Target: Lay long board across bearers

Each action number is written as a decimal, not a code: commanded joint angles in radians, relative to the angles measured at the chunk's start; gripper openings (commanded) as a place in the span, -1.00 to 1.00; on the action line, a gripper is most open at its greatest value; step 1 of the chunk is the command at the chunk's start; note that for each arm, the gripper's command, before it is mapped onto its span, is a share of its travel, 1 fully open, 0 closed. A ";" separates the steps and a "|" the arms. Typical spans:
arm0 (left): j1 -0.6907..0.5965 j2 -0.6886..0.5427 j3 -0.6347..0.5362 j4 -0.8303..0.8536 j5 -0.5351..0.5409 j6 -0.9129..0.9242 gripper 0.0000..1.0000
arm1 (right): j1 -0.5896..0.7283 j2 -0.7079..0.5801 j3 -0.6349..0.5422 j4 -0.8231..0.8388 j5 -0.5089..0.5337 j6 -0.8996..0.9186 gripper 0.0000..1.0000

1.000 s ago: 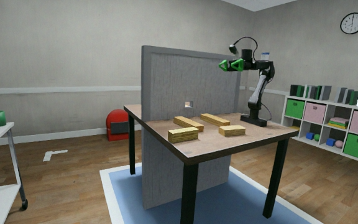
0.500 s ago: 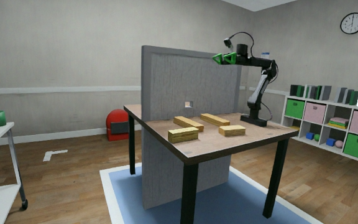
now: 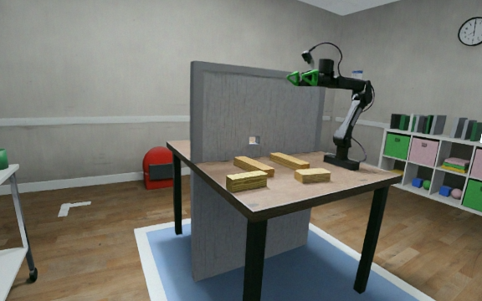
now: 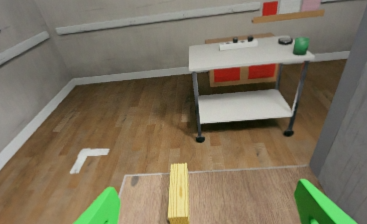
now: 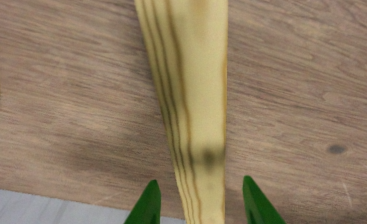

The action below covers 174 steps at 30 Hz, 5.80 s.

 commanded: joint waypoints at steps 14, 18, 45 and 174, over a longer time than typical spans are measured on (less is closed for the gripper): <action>0.004 -0.011 0.044 0.019 -0.003 -0.008 1.00 | 0.008 0.016 -0.069 0.142 -0.005 -0.012 -0.04; 0.004 -0.011 0.044 0.019 -0.003 -0.008 1.00 | -0.008 0.039 -0.095 0.172 -0.008 -0.013 -0.04; 0.004 -0.011 0.044 0.019 -0.003 -0.008 1.00 | -0.002 0.021 -0.069 0.191 0.003 -0.004 -1.00; 0.004 -0.011 0.044 0.019 -0.003 -0.008 1.00 | -0.263 -0.437 -0.988 1.471 -0.474 -0.078 -1.00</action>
